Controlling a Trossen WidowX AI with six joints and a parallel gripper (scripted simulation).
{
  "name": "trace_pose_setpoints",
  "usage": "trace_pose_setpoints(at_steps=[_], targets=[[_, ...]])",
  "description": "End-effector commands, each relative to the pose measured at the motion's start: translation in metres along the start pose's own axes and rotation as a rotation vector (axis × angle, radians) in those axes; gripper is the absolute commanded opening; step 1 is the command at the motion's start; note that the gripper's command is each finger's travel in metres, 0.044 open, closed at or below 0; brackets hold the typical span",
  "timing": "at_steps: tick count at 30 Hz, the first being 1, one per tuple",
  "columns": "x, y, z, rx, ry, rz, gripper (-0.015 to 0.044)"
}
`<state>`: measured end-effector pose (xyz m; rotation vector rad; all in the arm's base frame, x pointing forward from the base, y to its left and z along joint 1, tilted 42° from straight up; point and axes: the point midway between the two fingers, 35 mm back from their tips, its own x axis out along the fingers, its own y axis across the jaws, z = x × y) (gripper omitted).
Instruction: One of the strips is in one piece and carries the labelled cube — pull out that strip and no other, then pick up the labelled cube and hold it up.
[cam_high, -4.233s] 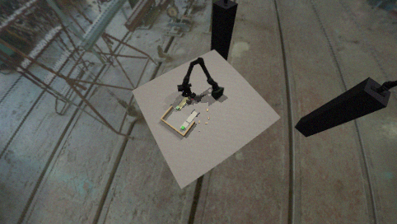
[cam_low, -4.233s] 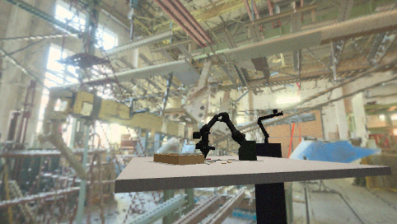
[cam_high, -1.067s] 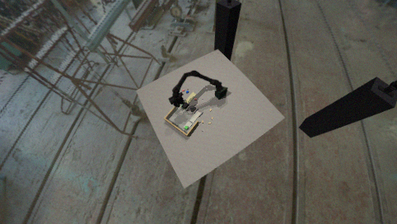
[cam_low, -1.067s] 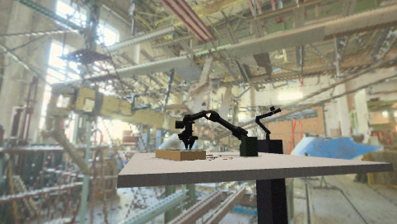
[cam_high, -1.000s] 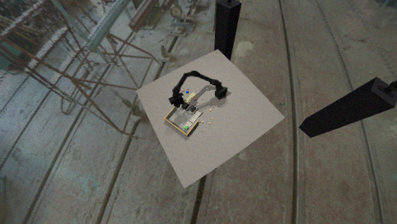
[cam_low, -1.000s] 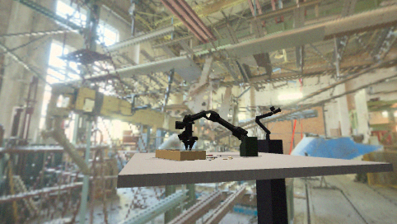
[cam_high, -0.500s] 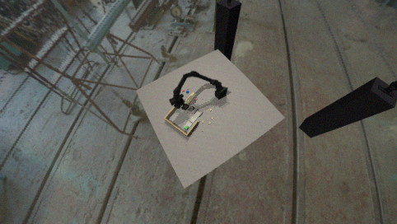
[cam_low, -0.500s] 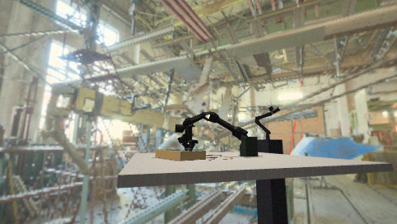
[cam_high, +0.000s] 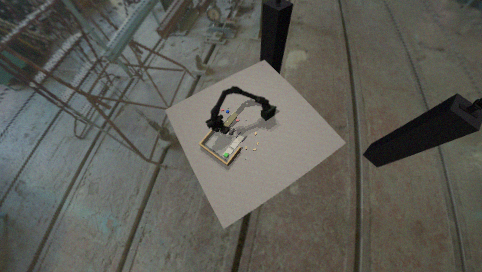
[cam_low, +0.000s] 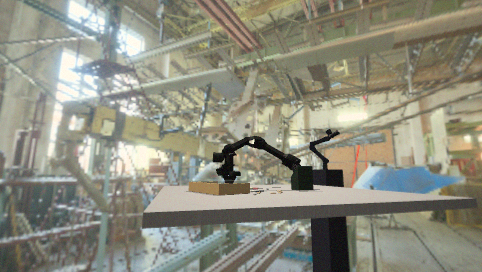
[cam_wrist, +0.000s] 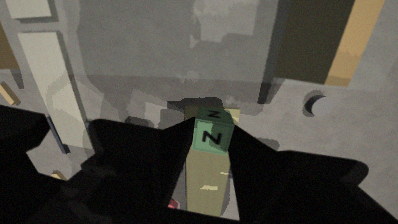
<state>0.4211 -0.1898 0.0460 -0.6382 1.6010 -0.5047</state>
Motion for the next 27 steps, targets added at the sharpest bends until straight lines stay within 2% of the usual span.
trace_pose_setpoints(at_steps=[1, 3, 7, 21, 27], targets=[[0.0, 0.0, 0.0, 0.001, 0.0, 0.0, 0.0112], [0.0, 0.0, 0.0, 0.001, 0.0, 0.0, 0.0098], [-0.002, 0.001, -0.002, 0.001, 0.0, 0.0, 0.0], [-0.039, 0.027, -0.047, -0.009, 0.004, 0.003, 0.0], [-0.042, 0.031, -0.054, -0.01, 0.005, 0.003, 0.0]])
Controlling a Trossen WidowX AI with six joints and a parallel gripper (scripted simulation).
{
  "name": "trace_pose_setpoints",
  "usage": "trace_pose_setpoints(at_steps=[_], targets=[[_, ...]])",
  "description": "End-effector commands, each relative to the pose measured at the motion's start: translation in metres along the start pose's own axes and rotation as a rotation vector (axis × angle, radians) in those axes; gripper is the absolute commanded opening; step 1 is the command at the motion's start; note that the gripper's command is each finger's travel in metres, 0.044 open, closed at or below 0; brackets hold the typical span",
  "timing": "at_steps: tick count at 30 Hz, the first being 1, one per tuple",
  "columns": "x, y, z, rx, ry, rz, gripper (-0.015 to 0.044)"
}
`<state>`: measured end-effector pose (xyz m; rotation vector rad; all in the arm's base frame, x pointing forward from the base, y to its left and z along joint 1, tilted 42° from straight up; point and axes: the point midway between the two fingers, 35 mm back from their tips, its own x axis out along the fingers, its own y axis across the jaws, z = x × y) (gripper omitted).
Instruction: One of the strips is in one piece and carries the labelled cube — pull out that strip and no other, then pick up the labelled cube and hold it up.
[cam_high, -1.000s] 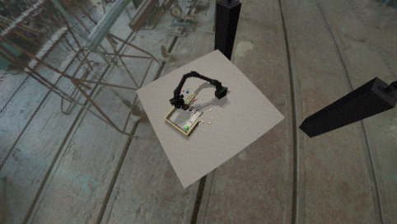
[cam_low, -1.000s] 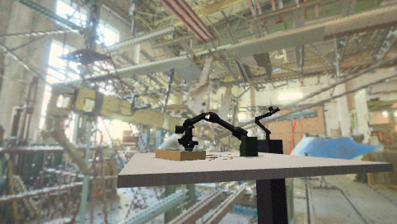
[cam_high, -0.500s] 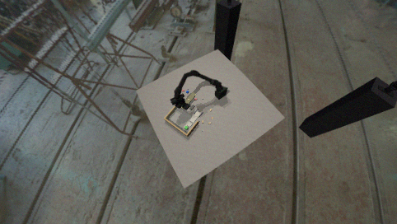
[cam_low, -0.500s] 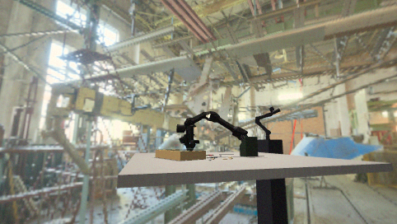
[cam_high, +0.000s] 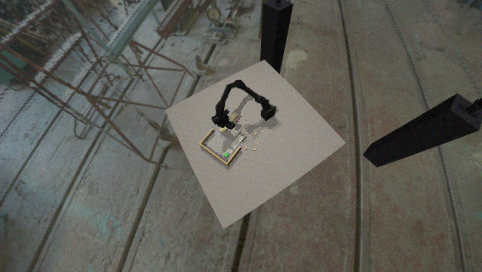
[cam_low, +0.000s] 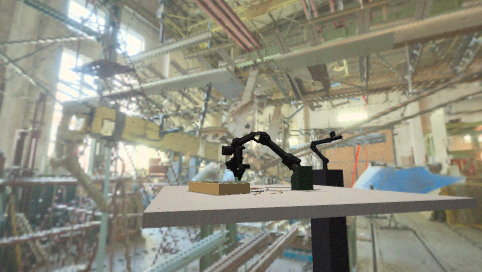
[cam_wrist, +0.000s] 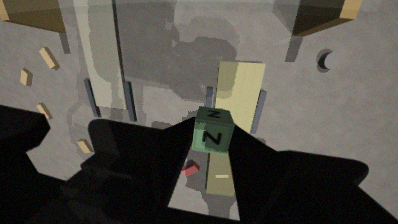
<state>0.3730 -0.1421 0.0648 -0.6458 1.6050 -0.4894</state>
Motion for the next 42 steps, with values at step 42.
trace_pose_setpoints(at_steps=[42], targets=[[-0.036, 0.05, -0.087, 0.0, 0.011, 0.002, 0.0]])
